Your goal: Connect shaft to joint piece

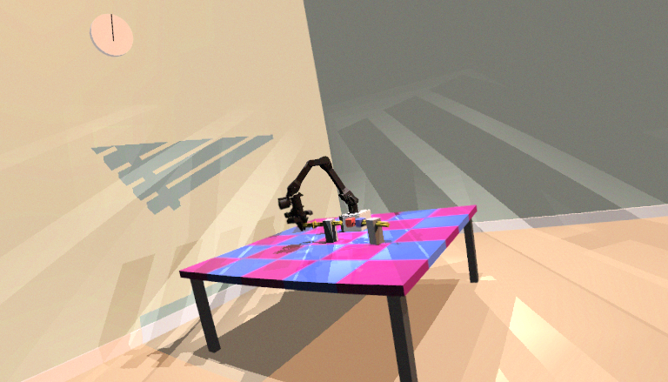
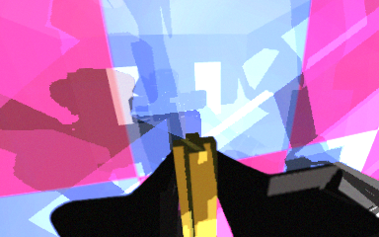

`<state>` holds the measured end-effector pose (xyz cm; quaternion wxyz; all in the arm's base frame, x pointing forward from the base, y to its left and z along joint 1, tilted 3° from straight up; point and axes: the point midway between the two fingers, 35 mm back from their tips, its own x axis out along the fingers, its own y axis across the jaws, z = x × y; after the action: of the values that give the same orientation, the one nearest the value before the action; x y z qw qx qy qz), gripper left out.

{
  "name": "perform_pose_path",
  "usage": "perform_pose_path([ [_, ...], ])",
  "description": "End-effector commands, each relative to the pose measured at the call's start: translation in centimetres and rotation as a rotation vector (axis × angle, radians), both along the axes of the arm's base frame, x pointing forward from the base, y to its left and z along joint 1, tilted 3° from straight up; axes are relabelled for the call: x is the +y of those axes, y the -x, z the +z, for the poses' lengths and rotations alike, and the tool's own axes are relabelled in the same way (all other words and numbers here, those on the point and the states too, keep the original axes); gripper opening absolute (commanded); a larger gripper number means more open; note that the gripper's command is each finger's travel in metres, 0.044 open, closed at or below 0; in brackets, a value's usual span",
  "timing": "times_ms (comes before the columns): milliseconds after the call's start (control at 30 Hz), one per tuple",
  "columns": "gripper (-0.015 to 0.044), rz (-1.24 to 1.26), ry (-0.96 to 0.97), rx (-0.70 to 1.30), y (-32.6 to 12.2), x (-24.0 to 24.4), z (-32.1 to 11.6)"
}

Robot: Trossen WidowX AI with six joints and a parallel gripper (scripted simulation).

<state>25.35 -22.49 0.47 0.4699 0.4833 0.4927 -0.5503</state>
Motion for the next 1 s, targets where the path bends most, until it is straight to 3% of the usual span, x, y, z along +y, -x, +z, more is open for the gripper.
perform_pose_path([
  [0, 0.0089, -0.002, 0.003, 0.003, 0.04, -0.05, -0.02],
  [700, 0.0067, 0.002, 0.009, -0.075, 0.00, -0.38, -0.17],
  [967, 0.0000, 0.001, 0.003, -0.058, 0.06, -0.25, -0.10],
])
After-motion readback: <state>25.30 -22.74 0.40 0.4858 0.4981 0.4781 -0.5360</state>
